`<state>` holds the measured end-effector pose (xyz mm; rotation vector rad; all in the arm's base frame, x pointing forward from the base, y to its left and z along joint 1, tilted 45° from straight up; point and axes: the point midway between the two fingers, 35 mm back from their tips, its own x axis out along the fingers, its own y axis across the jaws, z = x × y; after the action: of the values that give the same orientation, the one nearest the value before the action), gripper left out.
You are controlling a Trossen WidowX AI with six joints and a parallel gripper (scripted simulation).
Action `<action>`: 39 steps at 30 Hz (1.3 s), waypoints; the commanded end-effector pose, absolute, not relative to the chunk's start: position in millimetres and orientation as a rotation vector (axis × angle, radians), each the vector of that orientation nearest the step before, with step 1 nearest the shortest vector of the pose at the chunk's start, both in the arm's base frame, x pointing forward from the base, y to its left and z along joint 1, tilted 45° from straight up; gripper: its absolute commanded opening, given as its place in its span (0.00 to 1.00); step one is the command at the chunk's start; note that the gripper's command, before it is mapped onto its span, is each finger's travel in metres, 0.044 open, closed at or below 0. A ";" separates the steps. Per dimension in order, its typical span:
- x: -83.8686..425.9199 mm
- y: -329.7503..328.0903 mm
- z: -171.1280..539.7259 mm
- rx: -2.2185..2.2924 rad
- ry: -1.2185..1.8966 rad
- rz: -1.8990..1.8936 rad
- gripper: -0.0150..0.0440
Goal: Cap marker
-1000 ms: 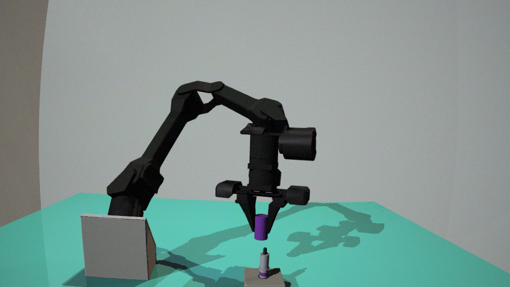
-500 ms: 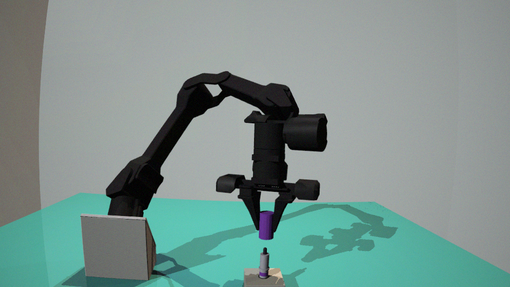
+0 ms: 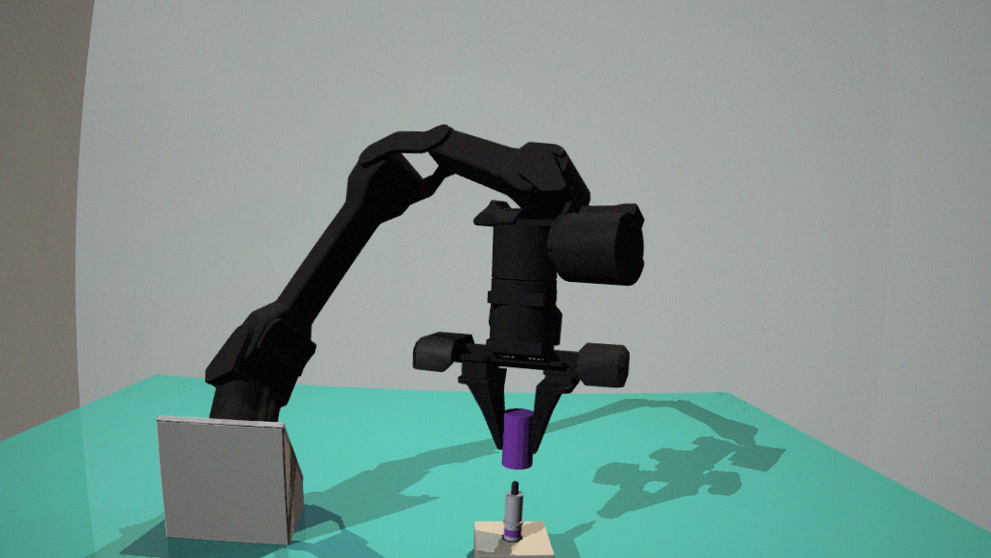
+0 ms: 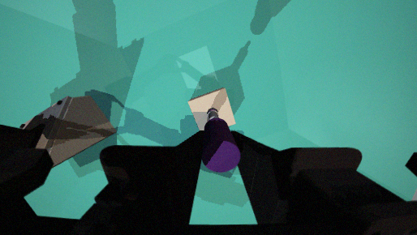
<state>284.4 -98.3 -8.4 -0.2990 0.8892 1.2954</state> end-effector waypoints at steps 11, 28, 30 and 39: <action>284.5 -87.8 -20.9 -0.304 0.888 1.303 0.25; 284.6 -67.9 -40.9 -0.304 0.887 1.304 0.25; 284.4 -65.7 -43.2 -0.304 0.887 1.304 0.25; 283.9 -57.7 -50.2 -0.303 0.886 1.305 0.25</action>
<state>284.6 -61.2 -47.6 -0.3116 0.8841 1.3061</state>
